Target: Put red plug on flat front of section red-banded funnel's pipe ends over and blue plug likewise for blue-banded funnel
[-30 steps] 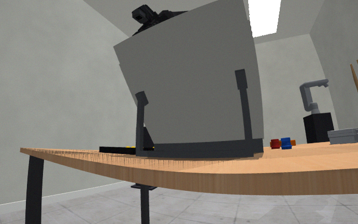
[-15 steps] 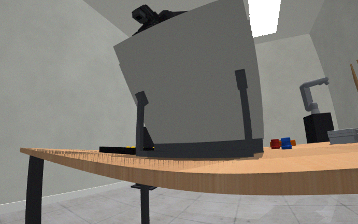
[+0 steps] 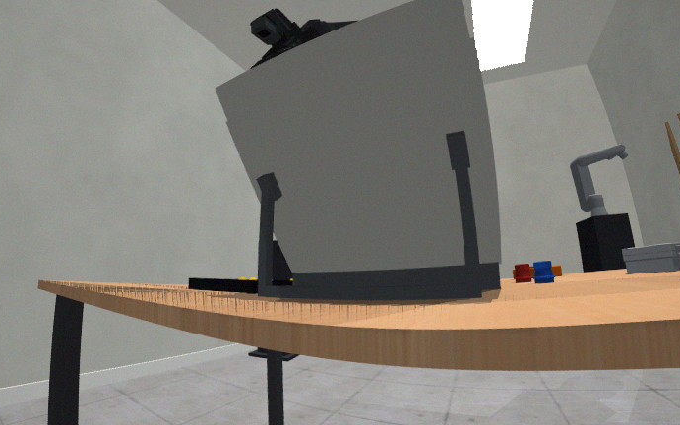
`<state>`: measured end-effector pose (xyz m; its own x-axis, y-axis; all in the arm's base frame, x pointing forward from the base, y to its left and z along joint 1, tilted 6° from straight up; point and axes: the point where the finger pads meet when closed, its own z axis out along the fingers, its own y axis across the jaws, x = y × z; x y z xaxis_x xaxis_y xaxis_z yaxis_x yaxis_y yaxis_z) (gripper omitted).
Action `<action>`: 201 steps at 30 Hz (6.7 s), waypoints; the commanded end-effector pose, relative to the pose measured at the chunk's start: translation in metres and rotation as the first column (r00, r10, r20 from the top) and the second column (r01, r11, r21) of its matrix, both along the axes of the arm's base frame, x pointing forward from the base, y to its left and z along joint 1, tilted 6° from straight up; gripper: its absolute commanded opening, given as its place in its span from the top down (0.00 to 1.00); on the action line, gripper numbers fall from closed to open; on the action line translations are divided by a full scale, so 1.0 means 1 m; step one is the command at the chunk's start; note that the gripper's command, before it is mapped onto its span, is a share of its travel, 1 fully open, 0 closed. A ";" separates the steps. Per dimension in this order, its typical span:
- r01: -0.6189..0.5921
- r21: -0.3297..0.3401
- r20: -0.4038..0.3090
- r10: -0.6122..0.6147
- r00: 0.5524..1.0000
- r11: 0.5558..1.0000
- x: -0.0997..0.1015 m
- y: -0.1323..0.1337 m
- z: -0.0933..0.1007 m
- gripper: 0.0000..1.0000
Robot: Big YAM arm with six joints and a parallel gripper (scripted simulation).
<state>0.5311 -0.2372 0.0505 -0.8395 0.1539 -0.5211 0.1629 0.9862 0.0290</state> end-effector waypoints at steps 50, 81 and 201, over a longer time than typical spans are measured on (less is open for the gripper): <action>-0.004 -0.004 0.009 0.004 1.000 1.000 0.003 -0.005 0.043 0.41; -0.003 0.005 -0.008 0.003 1.000 1.000 0.004 -0.005 0.043 0.41; -0.026 0.060 -0.374 0.046 0.926 0.998 -0.253 0.193 -0.091 0.41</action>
<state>0.2730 -0.0457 -0.0426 -0.9800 0.1473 -0.1340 0.1446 0.9890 0.0301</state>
